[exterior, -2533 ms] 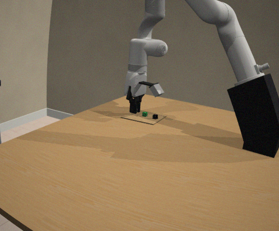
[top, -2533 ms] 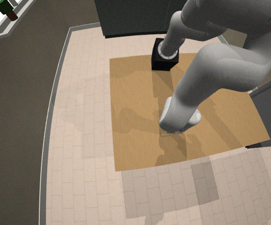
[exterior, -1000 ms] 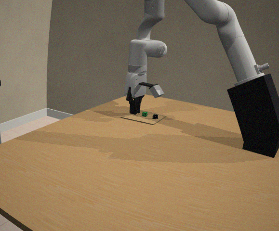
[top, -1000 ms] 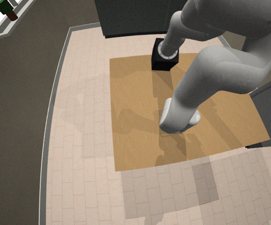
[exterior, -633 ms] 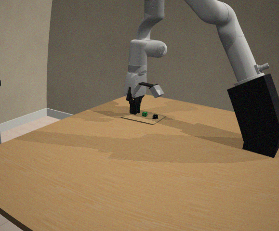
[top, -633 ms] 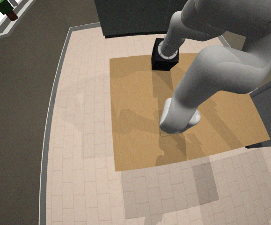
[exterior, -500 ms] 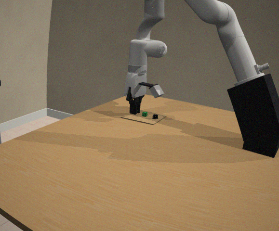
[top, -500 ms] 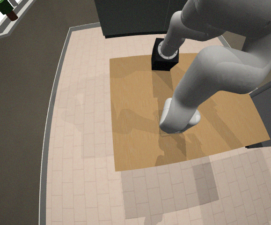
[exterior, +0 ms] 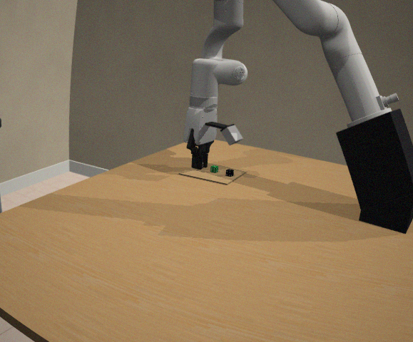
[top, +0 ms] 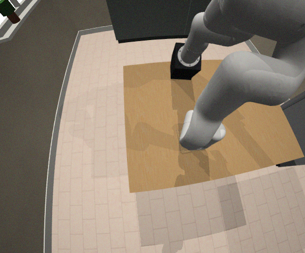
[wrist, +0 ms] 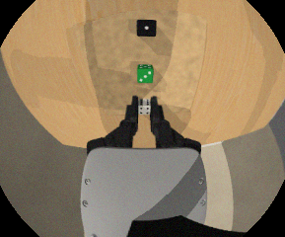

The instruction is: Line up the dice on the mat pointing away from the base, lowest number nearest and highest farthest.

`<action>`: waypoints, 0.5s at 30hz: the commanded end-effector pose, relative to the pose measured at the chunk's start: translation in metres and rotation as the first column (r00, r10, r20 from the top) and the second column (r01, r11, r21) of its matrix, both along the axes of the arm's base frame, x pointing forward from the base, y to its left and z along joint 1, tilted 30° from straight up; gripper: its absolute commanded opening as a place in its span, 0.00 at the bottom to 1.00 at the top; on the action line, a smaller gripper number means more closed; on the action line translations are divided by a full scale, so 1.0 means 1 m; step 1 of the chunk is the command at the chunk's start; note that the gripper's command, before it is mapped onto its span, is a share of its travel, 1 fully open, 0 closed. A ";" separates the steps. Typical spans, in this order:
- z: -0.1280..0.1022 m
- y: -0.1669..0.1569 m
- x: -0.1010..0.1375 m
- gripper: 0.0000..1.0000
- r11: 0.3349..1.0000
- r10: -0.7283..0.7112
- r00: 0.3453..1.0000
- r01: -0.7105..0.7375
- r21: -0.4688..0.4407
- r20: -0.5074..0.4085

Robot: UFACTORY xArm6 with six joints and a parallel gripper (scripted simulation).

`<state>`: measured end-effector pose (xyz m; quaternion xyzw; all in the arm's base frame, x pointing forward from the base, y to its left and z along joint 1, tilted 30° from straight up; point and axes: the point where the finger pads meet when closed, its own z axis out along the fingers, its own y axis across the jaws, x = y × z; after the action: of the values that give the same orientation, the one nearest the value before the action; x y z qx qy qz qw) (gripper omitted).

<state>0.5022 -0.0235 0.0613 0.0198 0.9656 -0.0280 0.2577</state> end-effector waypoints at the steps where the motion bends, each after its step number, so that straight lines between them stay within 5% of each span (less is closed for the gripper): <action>1: 0.001 0.000 0.001 0.19 1.000 0.000 1.000 0.000 0.000 0.003; 8: 0.001 0.000 0.001 0.31 1.000 0.000 1.000 0.000 0.000 0.003; 15: 0.001 0.000 0.001 0.31 1.000 0.000 1.000 0.000 0.000 0.003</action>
<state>0.5022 -0.0235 0.0613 0.0198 0.9656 -0.0280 0.2577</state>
